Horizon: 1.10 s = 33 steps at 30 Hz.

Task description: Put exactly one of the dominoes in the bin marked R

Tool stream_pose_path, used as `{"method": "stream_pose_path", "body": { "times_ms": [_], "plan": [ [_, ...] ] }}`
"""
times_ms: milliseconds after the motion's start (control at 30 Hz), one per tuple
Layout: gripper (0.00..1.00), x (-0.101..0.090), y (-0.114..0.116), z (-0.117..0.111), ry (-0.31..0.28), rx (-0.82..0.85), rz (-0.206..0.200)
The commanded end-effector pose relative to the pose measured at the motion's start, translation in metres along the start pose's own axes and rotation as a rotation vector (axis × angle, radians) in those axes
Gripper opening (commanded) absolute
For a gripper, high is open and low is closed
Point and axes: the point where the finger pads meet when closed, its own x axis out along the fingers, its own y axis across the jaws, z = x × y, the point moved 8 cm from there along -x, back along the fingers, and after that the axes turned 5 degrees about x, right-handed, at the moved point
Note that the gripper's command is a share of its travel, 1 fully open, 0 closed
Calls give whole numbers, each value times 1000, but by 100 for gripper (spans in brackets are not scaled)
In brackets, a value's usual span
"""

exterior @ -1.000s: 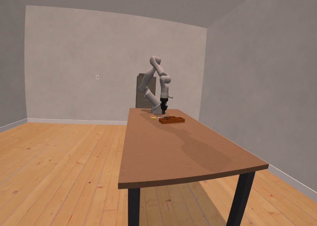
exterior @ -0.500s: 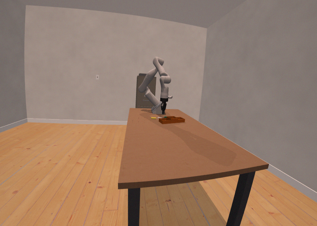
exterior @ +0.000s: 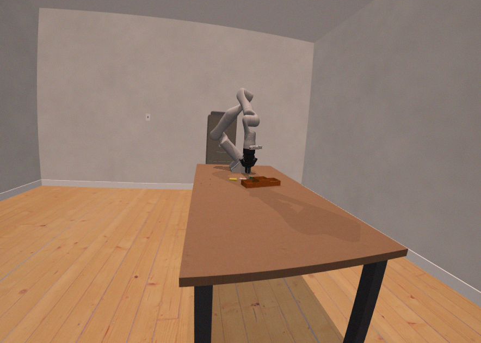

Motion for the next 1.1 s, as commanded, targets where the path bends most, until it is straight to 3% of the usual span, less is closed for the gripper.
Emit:
{"method": "stream_pose_path", "body": {
  "times_ms": [0, 100, 233, 1067],
  "plan": [
    [9, 1, -3, 0, -3, 77, 11],
    [9, 1, -3, 0, -2, 218, 11],
    [9, 1, -3, 0, -2, 218, 11],
    [9, 57, -2, 0, -2, 218, 11]
  ]
}}
